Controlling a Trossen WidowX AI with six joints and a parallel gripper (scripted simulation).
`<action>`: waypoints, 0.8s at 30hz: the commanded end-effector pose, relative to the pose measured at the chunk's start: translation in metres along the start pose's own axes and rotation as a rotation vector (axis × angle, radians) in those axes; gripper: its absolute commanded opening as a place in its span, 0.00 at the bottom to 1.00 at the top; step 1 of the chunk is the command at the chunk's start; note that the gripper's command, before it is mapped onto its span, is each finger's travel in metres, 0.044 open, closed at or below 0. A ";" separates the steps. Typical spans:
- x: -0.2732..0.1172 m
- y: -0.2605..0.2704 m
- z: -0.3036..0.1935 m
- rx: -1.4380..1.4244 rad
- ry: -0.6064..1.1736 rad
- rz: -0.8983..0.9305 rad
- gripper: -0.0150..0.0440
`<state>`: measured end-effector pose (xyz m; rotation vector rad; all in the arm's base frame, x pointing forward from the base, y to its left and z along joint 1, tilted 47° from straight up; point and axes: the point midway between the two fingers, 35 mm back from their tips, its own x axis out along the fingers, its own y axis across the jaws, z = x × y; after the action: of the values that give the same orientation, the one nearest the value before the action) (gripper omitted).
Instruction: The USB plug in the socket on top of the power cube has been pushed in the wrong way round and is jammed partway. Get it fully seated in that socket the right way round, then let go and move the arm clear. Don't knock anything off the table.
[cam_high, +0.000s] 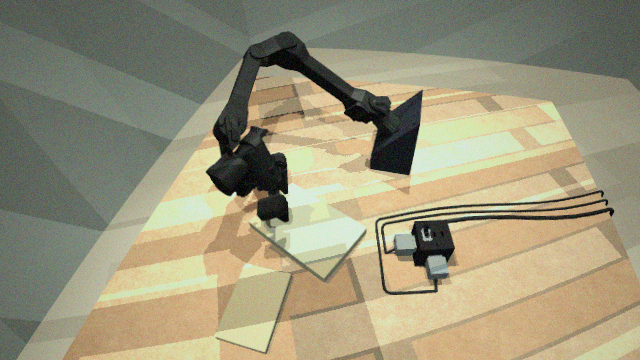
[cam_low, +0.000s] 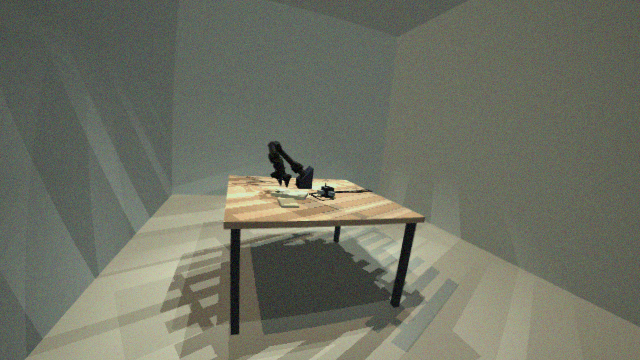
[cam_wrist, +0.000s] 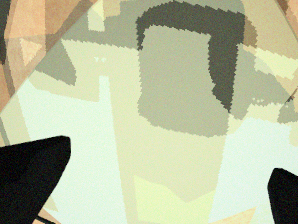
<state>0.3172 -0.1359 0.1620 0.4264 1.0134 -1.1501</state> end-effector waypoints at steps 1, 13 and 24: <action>0.005 0.048 -0.051 -0.006 0.014 -0.028 1.00; 0.005 0.132 -0.247 0.082 -0.124 -0.076 1.00; 0.009 0.139 -0.316 0.119 -0.216 -0.054 1.00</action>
<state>0.2976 0.1470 -0.0372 0.3337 0.8005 -1.2707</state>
